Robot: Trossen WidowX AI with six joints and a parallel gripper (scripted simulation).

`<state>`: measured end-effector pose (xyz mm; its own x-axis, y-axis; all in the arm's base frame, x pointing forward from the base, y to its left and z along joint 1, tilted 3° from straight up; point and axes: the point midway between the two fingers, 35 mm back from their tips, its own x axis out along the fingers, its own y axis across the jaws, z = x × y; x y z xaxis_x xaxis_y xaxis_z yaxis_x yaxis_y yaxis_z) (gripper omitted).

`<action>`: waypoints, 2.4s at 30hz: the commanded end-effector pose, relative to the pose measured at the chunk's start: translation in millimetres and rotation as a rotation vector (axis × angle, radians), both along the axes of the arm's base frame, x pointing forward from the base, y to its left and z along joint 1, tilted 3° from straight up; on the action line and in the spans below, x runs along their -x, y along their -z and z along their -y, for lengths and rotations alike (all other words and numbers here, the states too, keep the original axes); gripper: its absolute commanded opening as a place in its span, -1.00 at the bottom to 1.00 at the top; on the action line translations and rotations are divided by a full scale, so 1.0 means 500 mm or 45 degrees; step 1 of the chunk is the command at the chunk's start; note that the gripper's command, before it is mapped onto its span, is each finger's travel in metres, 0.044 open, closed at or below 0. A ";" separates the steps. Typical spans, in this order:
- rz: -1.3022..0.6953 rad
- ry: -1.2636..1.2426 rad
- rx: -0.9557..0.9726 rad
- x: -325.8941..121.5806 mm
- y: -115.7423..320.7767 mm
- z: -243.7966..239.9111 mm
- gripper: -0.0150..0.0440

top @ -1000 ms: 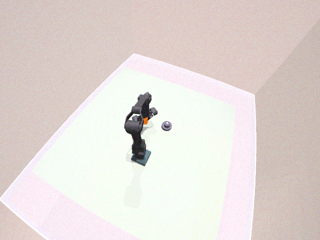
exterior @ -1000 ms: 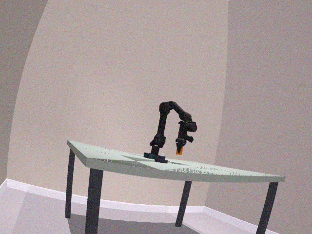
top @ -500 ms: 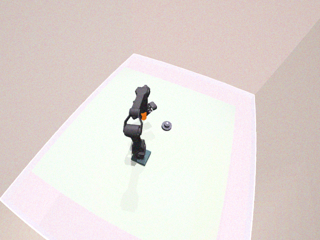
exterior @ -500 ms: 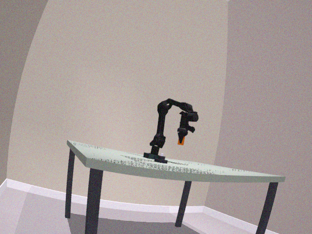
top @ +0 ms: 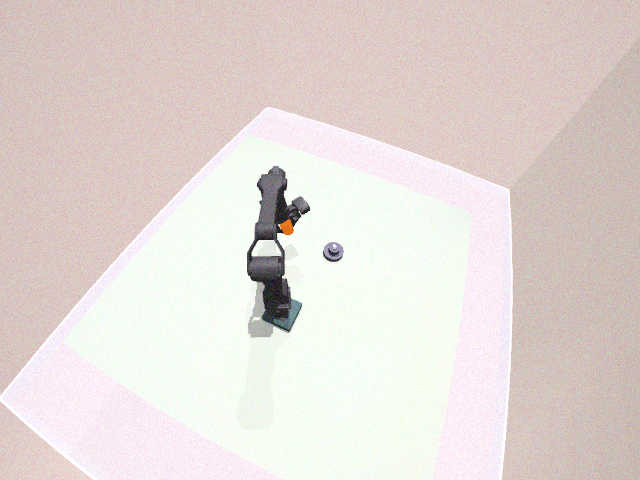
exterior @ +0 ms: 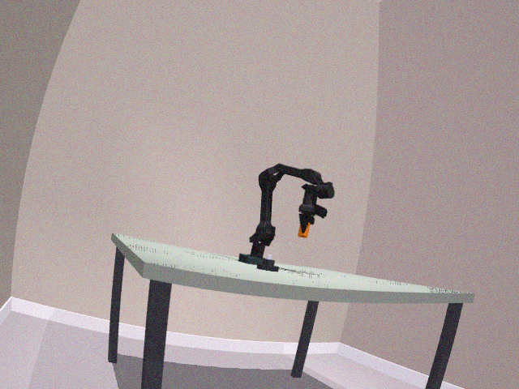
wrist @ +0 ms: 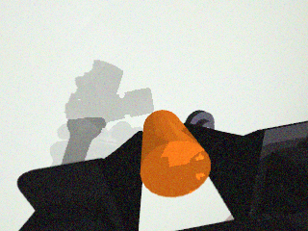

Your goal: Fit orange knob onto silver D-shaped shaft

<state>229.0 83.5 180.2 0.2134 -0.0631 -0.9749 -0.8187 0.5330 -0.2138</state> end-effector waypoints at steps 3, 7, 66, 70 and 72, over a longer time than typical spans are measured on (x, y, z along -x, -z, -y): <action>0.164 0.015 0.083 -0.003 -0.033 -0.008 -0.49; 0.257 0.023 0.141 -0.005 -0.051 -0.013 -0.49; 0.801 0.070 0.485 -0.018 -0.146 -0.040 -0.49; 0.801 0.070 0.485 -0.018 -0.146 -0.040 -0.49; 0.810 0.071 0.490 -0.018 -0.144 -0.040 -0.49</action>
<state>237.6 103.7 252.5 0.7108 -0.3983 -0.5797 -0.4553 0.3676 -0.8109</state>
